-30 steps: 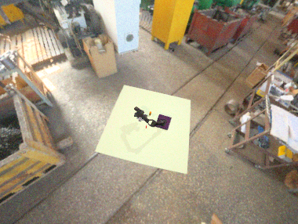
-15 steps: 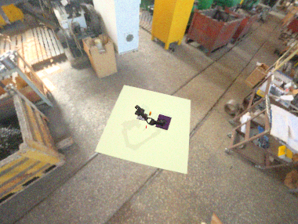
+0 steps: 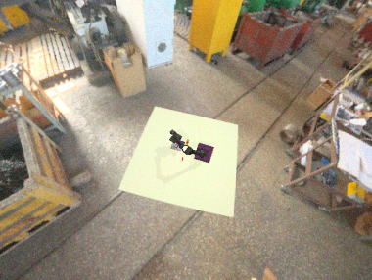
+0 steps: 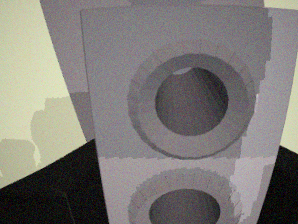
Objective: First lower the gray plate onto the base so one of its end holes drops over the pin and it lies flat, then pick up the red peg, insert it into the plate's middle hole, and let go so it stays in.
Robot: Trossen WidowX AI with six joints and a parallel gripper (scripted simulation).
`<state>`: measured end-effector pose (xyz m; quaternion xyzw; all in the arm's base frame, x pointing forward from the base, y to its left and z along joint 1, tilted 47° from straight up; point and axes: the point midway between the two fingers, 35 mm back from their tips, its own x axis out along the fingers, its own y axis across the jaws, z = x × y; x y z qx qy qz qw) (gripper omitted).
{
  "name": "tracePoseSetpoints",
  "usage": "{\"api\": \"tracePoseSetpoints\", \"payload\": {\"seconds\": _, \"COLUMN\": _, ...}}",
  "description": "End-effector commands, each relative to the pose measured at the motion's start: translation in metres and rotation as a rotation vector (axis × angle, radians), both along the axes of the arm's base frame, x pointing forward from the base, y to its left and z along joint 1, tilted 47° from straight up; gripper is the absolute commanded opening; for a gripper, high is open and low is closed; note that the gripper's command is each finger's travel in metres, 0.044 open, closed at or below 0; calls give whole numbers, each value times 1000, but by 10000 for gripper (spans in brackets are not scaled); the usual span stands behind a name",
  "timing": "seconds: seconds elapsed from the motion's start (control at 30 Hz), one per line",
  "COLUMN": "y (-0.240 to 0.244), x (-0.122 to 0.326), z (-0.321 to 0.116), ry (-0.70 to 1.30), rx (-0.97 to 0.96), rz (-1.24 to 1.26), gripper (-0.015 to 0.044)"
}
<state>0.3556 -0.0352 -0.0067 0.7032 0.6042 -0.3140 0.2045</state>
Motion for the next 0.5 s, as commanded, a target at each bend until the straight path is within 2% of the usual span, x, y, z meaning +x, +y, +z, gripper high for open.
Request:
{"api": "tracePoseSetpoints", "payload": {"seconds": 0.0, "y": -3, "x": -2, "z": -13, "ry": 27, "rx": -1, "rz": -24, "gripper": 0}}
{"api": "tracePoseSetpoints", "payload": {"seconds": 0.47, "y": -5, "x": -4, "z": -27, "ry": 52, "rx": 1, "rz": -49, "gripper": 0}}
